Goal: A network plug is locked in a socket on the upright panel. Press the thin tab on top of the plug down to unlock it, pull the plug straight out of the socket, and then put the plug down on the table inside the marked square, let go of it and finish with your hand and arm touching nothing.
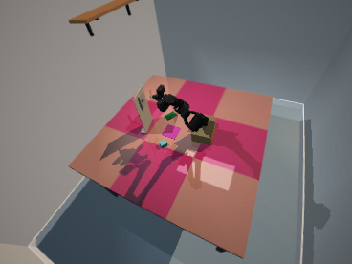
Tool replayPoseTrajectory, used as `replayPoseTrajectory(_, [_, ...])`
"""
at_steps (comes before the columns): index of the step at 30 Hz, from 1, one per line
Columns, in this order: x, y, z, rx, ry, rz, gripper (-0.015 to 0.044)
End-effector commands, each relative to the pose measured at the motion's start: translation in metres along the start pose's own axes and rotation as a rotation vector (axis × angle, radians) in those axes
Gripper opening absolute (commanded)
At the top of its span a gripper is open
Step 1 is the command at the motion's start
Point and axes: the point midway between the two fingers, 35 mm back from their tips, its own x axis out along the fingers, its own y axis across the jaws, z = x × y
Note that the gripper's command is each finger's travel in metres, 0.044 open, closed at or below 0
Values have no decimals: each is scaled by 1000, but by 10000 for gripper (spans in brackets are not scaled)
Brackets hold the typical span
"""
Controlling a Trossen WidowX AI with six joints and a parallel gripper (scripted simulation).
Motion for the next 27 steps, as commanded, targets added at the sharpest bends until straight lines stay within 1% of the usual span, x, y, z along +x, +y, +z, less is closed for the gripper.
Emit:
replayPoseTrajectory(1, [0,30,-2,-26,-10,121,0])
replayPoseTrajectory(10, [-17,125,-4,-93,-79,493,0])
replayPoseTrajectory(20, [-69,211,3,-122,-220,873,0])
replayPoseTrajectory(22, [-77,221,4,-122,-243,920,0])
replayPoseTrajectory(27, [-78,222,4,-121,-246,926,0])
